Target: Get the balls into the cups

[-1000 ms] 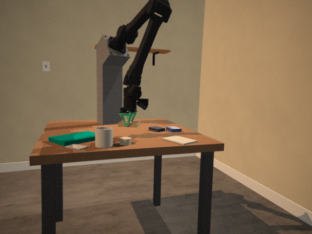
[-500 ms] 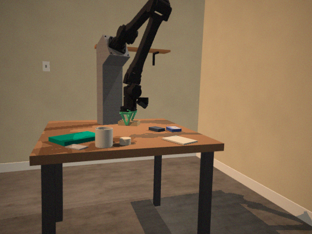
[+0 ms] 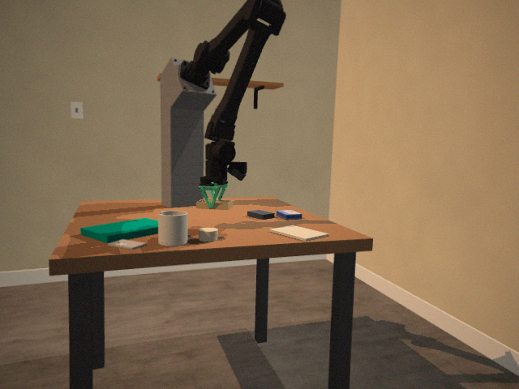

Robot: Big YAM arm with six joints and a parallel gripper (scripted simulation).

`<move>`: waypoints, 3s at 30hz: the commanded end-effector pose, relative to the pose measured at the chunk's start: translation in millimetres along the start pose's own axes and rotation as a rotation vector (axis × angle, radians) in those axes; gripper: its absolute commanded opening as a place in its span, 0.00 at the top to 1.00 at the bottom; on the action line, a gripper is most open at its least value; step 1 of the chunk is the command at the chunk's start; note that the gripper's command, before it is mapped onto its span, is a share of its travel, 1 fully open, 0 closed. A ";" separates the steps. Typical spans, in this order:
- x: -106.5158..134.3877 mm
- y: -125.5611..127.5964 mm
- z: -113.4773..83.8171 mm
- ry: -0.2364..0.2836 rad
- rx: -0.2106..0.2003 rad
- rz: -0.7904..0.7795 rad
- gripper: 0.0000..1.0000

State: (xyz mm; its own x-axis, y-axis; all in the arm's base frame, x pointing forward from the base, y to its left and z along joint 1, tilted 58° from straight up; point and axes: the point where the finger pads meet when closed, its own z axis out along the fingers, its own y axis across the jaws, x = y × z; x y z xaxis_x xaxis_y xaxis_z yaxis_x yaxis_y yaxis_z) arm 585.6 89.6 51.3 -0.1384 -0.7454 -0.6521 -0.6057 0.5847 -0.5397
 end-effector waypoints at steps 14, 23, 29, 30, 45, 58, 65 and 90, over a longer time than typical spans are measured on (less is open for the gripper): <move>2.2 5.9 -9.4 -0.036 -0.009 -0.007 0.32; 4.4 2.8 -0.4 0.013 -0.016 -0.004 0.32; 3.9 -1.1 -1.6 0.008 -0.006 -0.004 0.32; 3.9 -1.1 -1.6 0.008 -0.006 -0.004 0.32; 9.1 20.4 -1.9 0.014 0.137 0.010 0.32; 21.9 12.6 -5.0 -0.167 0.221 0.025 0.32; 7.6 8.1 -9.4 -0.244 0.248 0.014 0.32; -3.5 -8.7 -7.1 -0.088 0.102 -0.012 0.32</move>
State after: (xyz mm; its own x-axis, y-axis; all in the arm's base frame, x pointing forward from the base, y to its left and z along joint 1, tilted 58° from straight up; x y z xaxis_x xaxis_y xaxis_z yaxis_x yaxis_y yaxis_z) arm 581.9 89.0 50.2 -0.0557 -0.7062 -0.7058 -0.5164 0.6254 -0.5849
